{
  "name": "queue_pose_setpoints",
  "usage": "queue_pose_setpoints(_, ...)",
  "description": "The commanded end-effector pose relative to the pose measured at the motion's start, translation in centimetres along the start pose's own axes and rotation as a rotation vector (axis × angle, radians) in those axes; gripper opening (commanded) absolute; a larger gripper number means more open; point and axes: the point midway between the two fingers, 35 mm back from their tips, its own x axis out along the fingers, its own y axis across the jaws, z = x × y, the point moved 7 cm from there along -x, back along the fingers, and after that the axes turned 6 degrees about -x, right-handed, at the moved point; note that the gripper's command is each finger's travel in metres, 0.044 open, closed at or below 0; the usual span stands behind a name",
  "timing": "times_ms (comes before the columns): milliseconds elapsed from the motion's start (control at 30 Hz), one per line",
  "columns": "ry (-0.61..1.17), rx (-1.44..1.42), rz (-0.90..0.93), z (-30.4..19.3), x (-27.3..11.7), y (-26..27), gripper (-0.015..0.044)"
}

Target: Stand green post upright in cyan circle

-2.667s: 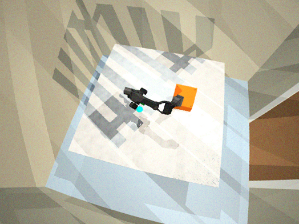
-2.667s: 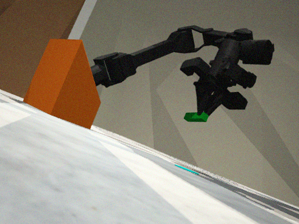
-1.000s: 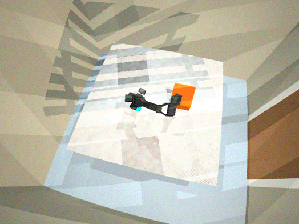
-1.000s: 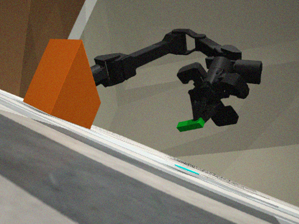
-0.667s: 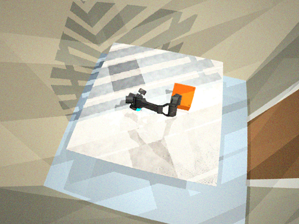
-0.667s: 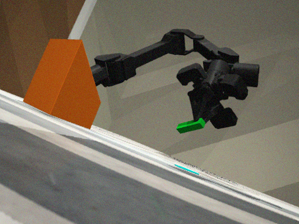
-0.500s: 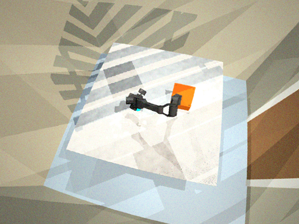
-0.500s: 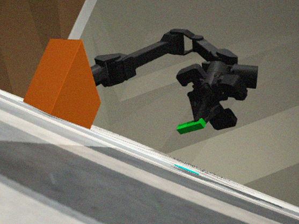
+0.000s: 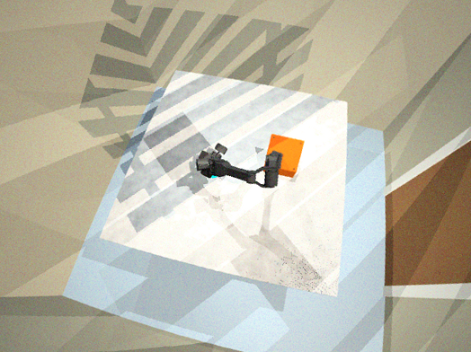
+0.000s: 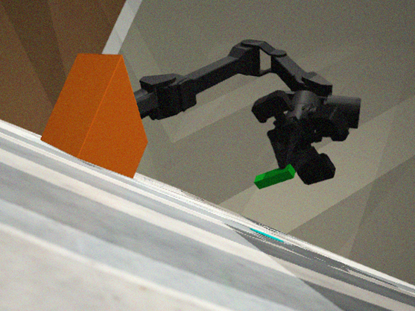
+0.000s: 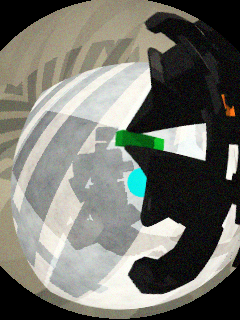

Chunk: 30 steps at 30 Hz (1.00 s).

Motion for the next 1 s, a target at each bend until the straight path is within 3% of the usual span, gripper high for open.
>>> queue_pose_setpoints(0, -0.031, 0.004, -0.012, -0.3, 0.0, 0.1, 0.0023)
queue_pose_setpoints(967, -0.226, 0.036, -0.051, -1.4, -0.1, 0.9, 0.0023)
